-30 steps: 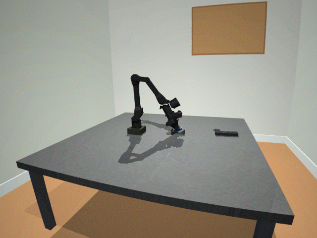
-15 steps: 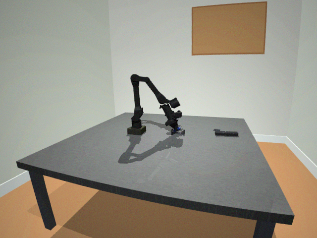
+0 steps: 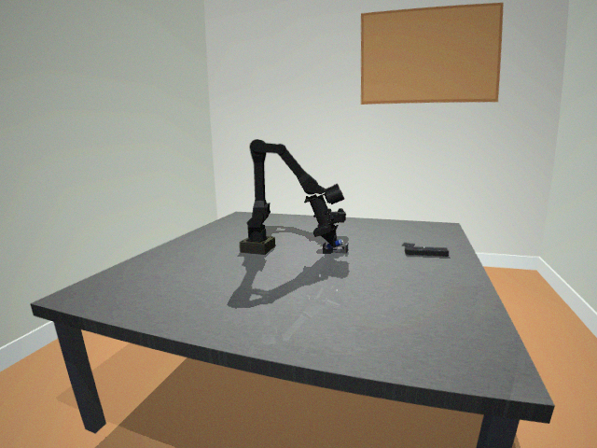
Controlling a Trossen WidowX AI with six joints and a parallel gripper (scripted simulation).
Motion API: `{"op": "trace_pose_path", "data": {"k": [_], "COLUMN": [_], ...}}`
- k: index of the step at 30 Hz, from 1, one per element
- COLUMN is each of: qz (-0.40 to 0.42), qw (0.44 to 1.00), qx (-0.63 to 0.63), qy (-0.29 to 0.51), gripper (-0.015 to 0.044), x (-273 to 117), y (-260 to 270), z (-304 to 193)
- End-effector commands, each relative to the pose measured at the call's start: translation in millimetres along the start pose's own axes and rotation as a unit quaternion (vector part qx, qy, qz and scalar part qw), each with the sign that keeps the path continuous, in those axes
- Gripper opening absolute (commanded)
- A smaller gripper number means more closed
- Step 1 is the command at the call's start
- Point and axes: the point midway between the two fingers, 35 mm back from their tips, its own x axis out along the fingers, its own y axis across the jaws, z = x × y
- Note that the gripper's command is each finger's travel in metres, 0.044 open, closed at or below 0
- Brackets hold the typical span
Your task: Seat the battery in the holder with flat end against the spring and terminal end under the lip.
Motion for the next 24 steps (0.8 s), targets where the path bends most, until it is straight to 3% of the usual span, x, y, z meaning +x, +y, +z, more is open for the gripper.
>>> {"op": "trace_pose_path", "data": {"k": [1, 24], "qz": [0.001, -0.002], "qw": [1.000, 0.996], "qx": [-0.004, -0.006], "qy": [0.021, 0.088], "gripper": [0.0071, 0.0071], "x": [3.3, 7.5], "y": [0.5, 0.7], "z": [-3.3, -0.3]}}
